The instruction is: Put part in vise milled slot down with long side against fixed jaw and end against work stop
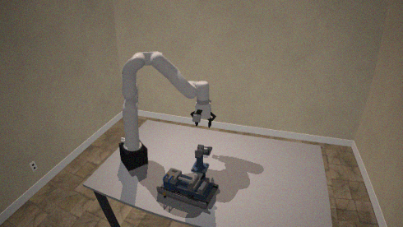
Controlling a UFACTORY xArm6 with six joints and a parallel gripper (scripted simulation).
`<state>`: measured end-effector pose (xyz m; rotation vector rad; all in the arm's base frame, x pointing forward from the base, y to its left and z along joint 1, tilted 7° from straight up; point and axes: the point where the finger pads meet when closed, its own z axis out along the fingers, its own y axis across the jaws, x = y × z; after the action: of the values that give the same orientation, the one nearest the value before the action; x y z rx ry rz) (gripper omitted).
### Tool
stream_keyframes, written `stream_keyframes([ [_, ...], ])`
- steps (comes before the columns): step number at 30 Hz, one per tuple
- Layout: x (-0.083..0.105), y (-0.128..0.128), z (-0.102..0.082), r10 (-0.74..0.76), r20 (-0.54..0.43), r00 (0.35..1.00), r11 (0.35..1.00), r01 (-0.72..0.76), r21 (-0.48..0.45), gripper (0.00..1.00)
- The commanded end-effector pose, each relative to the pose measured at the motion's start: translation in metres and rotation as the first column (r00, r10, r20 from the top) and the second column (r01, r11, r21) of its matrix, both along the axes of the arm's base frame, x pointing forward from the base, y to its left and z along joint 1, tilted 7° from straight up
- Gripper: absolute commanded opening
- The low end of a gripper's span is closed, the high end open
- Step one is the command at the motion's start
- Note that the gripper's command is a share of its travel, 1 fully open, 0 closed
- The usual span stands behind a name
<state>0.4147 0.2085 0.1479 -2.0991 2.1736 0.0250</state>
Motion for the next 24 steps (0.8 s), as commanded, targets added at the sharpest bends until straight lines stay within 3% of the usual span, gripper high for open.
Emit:
stream_keyframes([
  [1, 0.002, 0.001, -0.004, 0.000, 0.004, 1.000, 1.000, 0.000, 0.002, 0.89],
  [24, 0.005, 0.006, -0.050, 0.000, 0.004, 1.000, 1.000, 0.000, 0.002, 0.89],
])
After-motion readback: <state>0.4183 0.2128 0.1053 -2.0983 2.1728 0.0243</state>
